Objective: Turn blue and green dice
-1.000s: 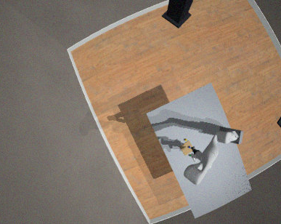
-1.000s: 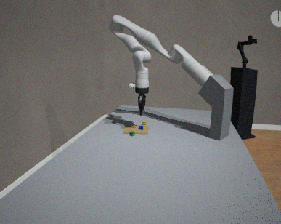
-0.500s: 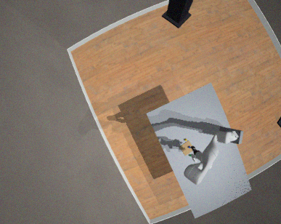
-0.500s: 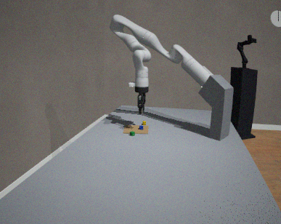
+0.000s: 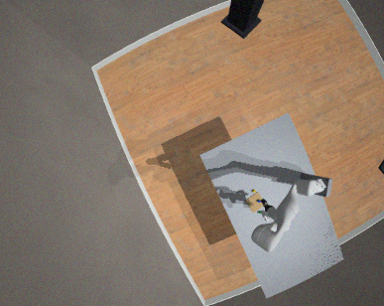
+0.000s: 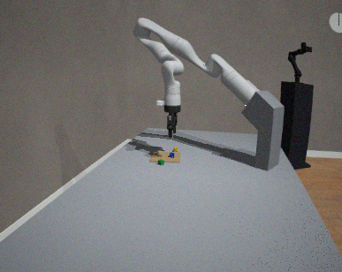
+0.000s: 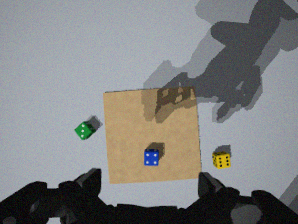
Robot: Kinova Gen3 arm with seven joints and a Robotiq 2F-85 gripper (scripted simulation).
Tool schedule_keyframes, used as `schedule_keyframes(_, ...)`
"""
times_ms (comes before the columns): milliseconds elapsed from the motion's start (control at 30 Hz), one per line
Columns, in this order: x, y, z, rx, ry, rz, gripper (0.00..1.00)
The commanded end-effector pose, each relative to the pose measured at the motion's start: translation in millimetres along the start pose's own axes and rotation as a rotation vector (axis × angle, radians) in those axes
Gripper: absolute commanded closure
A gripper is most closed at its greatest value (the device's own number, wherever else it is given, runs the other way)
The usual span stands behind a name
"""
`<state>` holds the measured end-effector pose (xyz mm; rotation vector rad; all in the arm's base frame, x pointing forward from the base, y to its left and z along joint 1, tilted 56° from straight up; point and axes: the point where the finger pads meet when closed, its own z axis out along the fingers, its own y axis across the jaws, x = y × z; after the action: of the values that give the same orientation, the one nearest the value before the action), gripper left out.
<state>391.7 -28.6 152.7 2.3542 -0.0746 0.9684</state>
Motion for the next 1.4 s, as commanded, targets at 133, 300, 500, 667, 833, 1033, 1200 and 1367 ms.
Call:
schedule_keyframes(133,3,-6,1.1,0.000,0.002,0.050,0.00)
schedule_keyframes(300,12,-24,4.7,-0.001,0.006,0.207,0.00)
schedule_keyframes(500,24,-57,10.2,-0.001,0.007,0.481,0.00)
schedule_keyframes(667,28,-73,12.5,0.000,0.006,0.613,0.00)
schedule_keyframes(833,33,-92,15.0,0.001,0.002,0.771,0.00)
schedule_keyframes(1033,35,-99,15.7,0.001,0.000,0.827,0.00)
schedule_keyframes(1200,35,-99,15.7,0.001,0.000,0.828,0.65)
schedule_keyframes(1367,35,-99,15.7,0.001,0.000,0.828,0.65)
